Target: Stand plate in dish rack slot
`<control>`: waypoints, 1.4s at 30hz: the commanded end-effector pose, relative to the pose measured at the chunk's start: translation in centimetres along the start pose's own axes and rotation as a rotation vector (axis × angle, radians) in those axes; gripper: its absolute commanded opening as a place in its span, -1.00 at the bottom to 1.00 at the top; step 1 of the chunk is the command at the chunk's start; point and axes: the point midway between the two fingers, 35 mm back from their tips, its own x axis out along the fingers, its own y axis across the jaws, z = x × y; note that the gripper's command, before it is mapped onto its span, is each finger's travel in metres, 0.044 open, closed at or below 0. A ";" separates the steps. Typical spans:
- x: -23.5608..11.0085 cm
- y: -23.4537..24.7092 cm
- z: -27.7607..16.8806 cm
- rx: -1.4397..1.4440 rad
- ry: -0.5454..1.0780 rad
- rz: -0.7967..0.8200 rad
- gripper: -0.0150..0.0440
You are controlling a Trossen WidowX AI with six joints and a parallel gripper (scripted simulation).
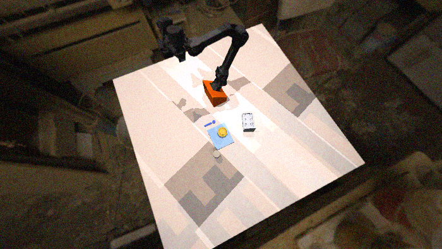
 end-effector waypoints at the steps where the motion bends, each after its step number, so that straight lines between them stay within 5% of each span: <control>1: -0.9 -0.3 -1.7 -0.108 0.073 -0.011 0.86; 42: -14.4 -7.5 -12.3 -1.103 0.764 0.031 0.86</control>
